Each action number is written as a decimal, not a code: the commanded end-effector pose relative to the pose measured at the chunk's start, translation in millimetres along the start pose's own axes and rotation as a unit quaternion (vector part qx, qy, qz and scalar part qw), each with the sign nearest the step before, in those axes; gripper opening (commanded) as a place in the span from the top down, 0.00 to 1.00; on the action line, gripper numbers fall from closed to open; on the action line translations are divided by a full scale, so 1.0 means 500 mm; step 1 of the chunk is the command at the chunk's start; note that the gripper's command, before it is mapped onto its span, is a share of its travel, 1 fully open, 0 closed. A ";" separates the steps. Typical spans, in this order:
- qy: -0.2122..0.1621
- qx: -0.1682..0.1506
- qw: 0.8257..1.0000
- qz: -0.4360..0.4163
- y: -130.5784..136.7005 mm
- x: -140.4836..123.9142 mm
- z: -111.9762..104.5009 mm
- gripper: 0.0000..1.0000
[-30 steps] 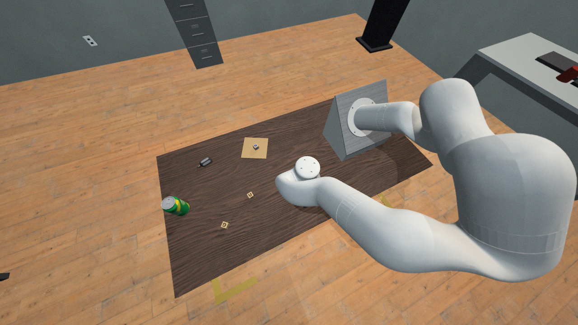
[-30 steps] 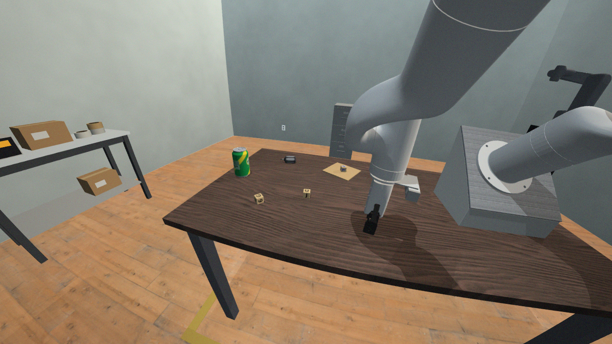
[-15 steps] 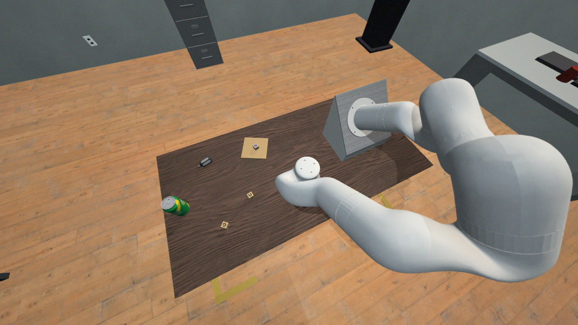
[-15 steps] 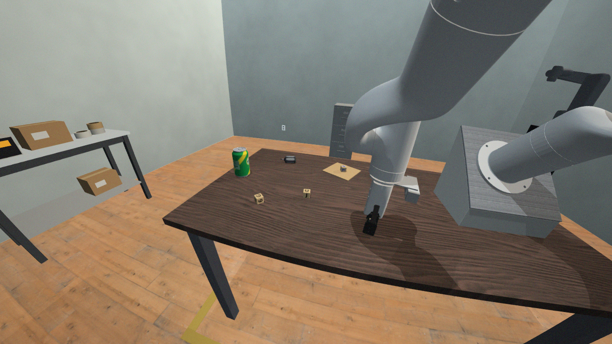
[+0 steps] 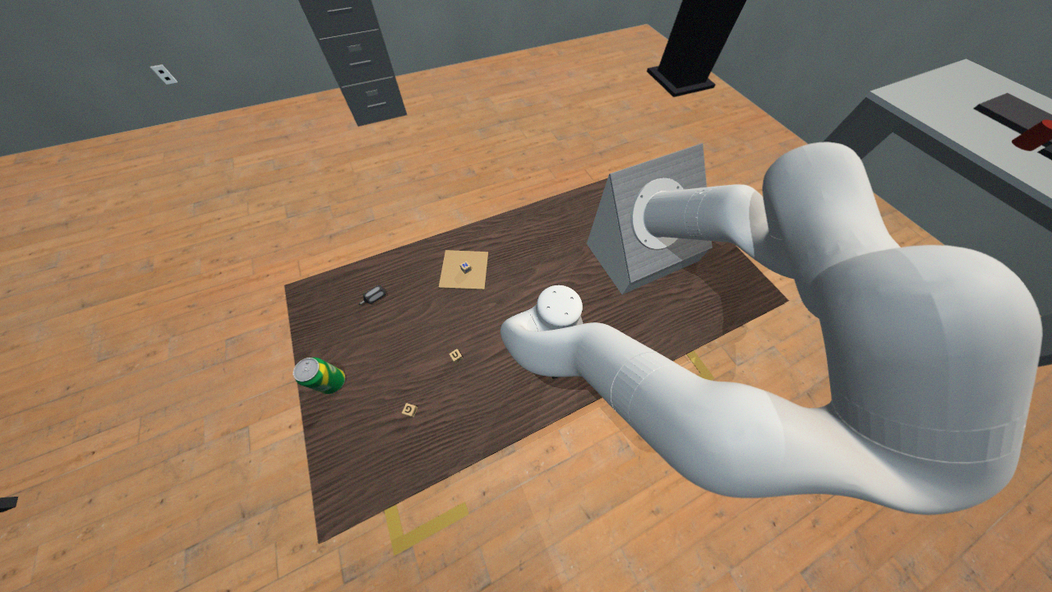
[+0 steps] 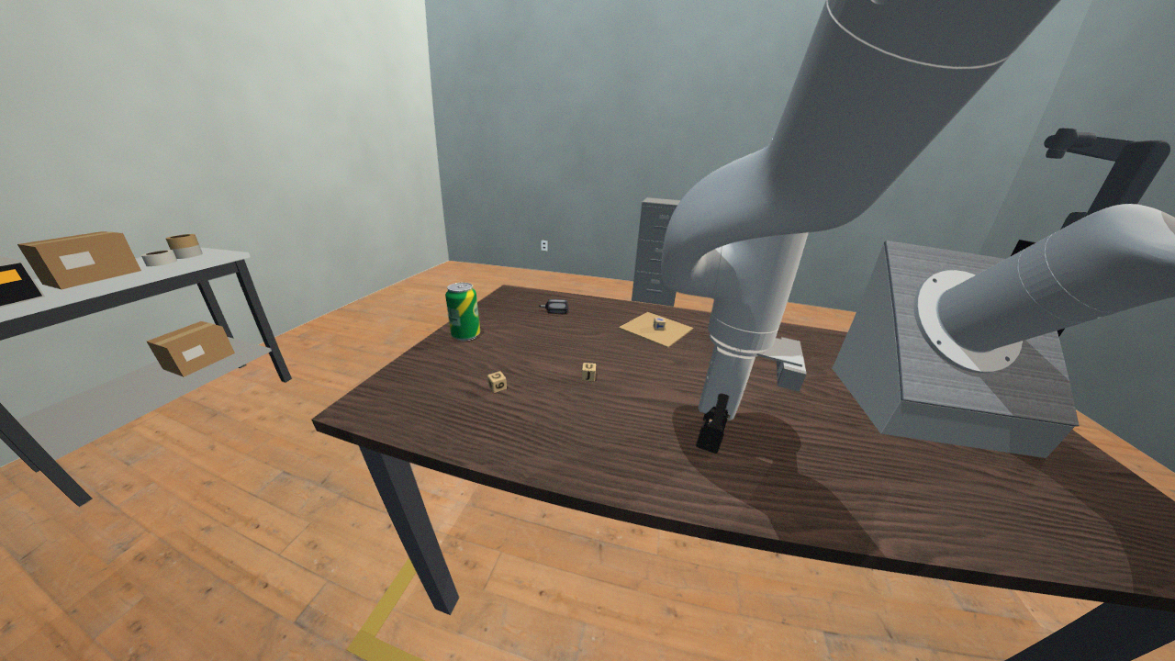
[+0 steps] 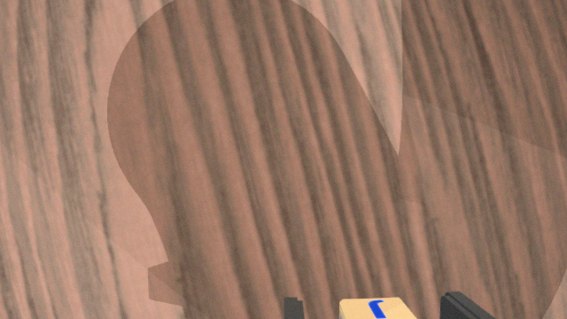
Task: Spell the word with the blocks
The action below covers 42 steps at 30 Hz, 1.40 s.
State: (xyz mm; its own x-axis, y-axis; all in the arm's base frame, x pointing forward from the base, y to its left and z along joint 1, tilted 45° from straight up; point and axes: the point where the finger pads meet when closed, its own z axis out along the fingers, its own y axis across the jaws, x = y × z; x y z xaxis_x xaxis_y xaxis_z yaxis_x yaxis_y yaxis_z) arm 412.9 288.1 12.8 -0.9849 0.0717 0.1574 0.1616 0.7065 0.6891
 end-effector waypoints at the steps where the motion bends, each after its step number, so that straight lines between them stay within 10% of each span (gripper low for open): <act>1: -0.001 0.000 1.000 0.000 0.000 -0.001 -0.001 0.36; 7: -0.001 0.000 1.000 0.000 0.000 -0.001 -0.001 0.36; 8: -0.001 0.000 1.000 0.000 0.000 -0.001 -0.001 0.57; 24: -0.001 0.000 1.000 0.000 0.000 -0.001 -0.001 0.57; 25: -0.001 0.000 1.000 0.000 0.000 -0.001 -0.001 0.77; 42: -0.001 0.000 1.000 0.000 0.000 -0.001 -0.001 0.77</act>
State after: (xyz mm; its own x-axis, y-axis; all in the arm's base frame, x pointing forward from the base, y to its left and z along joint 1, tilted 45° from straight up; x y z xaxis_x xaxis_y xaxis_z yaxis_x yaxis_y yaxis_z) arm 412.9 288.1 12.9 -0.9849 0.0717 0.1574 0.1615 0.7064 0.6891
